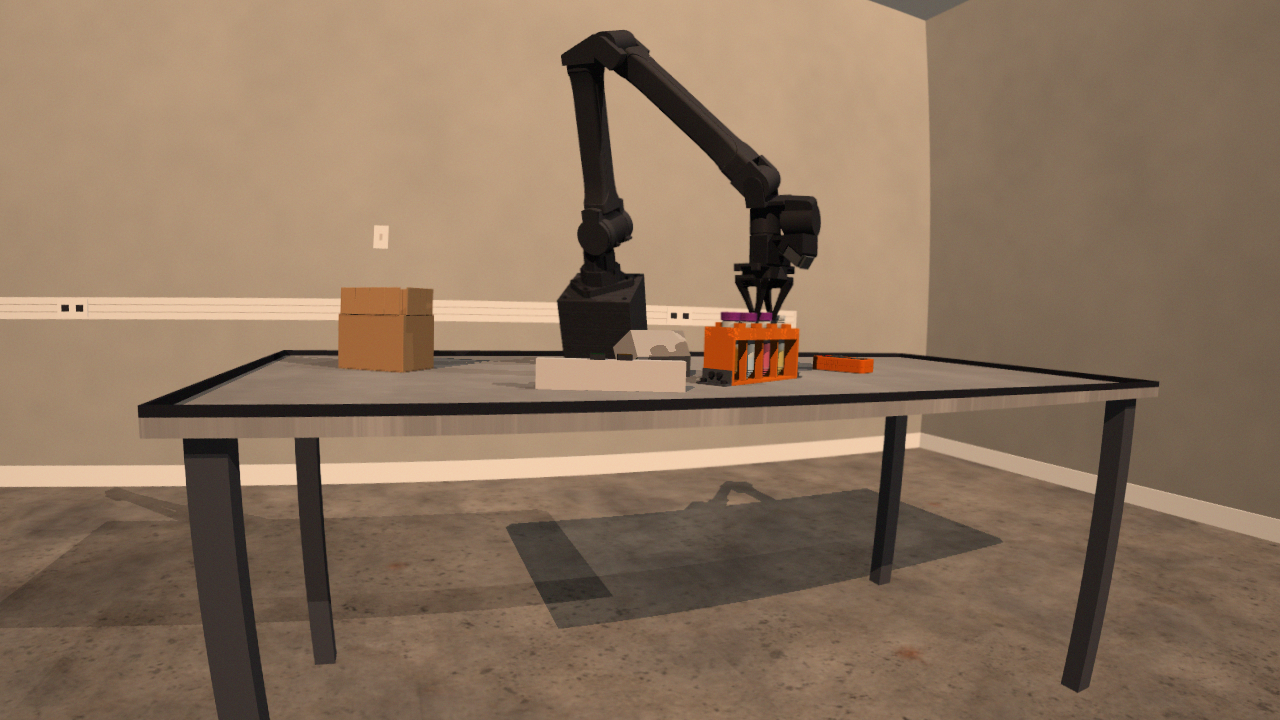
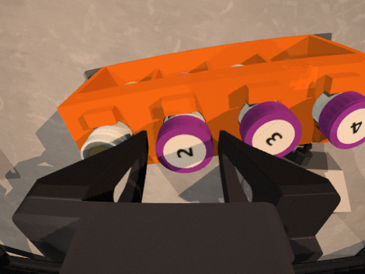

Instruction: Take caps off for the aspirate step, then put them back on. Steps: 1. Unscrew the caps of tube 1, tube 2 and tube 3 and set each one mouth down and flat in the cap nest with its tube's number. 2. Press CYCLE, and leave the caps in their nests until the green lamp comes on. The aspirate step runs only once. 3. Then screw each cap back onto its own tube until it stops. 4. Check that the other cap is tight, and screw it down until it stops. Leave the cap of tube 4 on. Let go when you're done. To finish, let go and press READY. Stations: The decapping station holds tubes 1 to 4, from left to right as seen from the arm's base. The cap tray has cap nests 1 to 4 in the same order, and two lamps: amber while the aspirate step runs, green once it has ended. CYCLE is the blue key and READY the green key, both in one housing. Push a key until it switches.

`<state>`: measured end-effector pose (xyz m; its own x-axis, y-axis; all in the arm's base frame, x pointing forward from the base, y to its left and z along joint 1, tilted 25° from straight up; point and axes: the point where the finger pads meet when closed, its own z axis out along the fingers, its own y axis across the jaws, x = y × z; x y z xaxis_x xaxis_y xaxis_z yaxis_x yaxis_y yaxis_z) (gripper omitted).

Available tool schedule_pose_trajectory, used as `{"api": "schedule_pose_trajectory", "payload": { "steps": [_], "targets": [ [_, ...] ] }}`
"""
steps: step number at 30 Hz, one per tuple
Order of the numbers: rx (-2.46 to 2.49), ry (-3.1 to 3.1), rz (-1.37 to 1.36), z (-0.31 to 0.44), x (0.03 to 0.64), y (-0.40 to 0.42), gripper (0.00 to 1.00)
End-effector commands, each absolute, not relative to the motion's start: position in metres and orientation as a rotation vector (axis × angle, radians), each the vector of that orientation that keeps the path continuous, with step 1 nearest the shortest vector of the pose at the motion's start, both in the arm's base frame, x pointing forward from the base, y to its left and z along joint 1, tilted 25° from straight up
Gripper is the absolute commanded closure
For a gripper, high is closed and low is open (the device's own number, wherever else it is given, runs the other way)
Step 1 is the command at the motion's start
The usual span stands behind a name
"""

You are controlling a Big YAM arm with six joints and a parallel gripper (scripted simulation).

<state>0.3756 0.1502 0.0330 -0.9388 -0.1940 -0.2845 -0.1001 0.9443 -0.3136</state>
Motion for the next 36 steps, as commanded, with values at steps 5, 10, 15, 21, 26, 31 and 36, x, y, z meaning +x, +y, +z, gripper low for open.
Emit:
{"api": "schedule_pose_trajectory", "payload": {
  "steps": [5,10,15,21,26,31,36],
  "targets": [
    [0.352,2.727,-0.339,0.0321,0.3813,0.1461,0.51],
    [0.632,2.658,-0.277,0.0324,0.3813,0.1458,0.51],
    [0.896,2.567,-0.220,0.0327,0.3810,0.1466,0.51],
    [1.205,2.423,-0.146,0.0329,0.3811,0.1460,0.51],
    [1.401,2.309,-0.094,0.0333,0.3807,0.1467,0.51],
    [1.399,2.312,-0.092,0.0345,0.3802,0.1479,0.51],
    [1.380,2.315,-0.067,0.0401,0.3832,0.1536,1.00]
  ]
}}
